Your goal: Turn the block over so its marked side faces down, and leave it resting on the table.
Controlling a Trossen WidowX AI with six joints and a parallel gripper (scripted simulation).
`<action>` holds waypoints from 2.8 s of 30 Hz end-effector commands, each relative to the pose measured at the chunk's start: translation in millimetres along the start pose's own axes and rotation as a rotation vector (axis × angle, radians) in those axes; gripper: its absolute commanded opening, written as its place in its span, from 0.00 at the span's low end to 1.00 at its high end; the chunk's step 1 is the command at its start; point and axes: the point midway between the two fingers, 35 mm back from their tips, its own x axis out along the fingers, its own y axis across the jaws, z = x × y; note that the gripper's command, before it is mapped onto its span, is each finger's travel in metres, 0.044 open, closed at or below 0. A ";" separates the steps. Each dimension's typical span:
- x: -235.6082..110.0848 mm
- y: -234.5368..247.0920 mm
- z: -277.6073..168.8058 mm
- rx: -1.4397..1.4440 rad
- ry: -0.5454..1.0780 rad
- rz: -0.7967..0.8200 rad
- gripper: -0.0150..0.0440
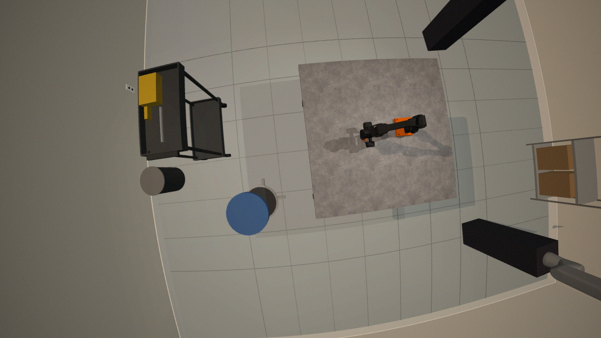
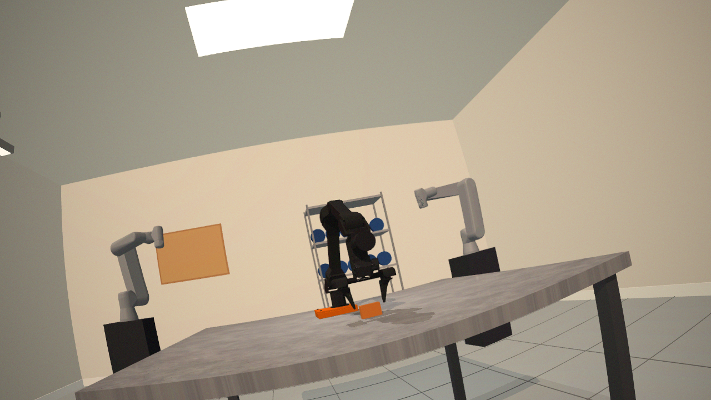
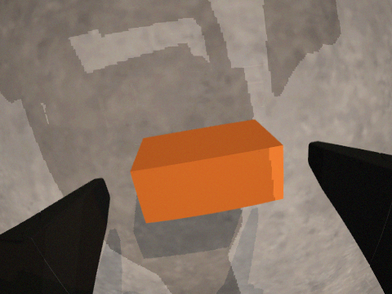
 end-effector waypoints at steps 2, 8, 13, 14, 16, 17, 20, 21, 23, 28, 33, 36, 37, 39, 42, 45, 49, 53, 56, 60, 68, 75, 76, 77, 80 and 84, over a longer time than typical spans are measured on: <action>11.3 0.4 -3.1 0.004 0.016 0.004 1.00; 11.3 0.4 -3.1 0.004 0.016 0.004 0.78; 11.3 0.4 -3.1 0.004 0.016 0.004 0.69; 11.3 0.4 -3.1 0.004 0.016 0.004 0.68; 11.3 0.4 -3.1 0.004 0.016 0.004 0.65; 11.3 0.4 -3.1 0.004 0.016 0.004 0.64; 11.3 0.4 -3.1 0.004 0.016 0.004 0.61; 11.3 0.4 -3.1 0.004 0.016 0.004 0.60; 11.3 0.4 -3.1 0.004 0.016 0.004 0.57; 11.3 0.4 -3.1 0.004 0.016 0.004 0.52; 2.6 0.4 -2.6 0.004 0.016 0.004 0.36; -14.8 0.4 -2.4 0.004 0.016 0.004 0.25; -17.8 0.3 -2.4 0.004 0.016 0.004 0.25; -18.8 0.3 -2.5 0.004 0.016 0.004 0.25; -18.8 0.3 -2.5 0.004 0.016 0.004 0.25; -18.6 0.3 -2.4 0.004 0.014 0.004 0.25; -15.7 0.5 -0.8 0.002 -0.033 0.002 0.25; -12.7 0.6 0.6 0.001 -0.089 0.001 0.25; -10.7 0.7 1.4 0.001 -0.131 0.000 0.25; -8.4 0.8 2.0 0.000 -0.187 -0.001 0.25; -5.2 0.9 1.7 0.000 -0.298 -0.001 0.25; -3.8 0.9 -0.5 0.001 -0.396 -0.001 0.25; -3.7 0.8 -1.0 0.001 -0.410 -0.001 0.25; -3.6 0.8 -1.5 0.001 -0.424 0.000 0.25; -3.6 0.8 -3.2 0.002 -0.466 0.000 0.25; -3.9 0.6 -6.1 0.004 -0.521 0.001 0.25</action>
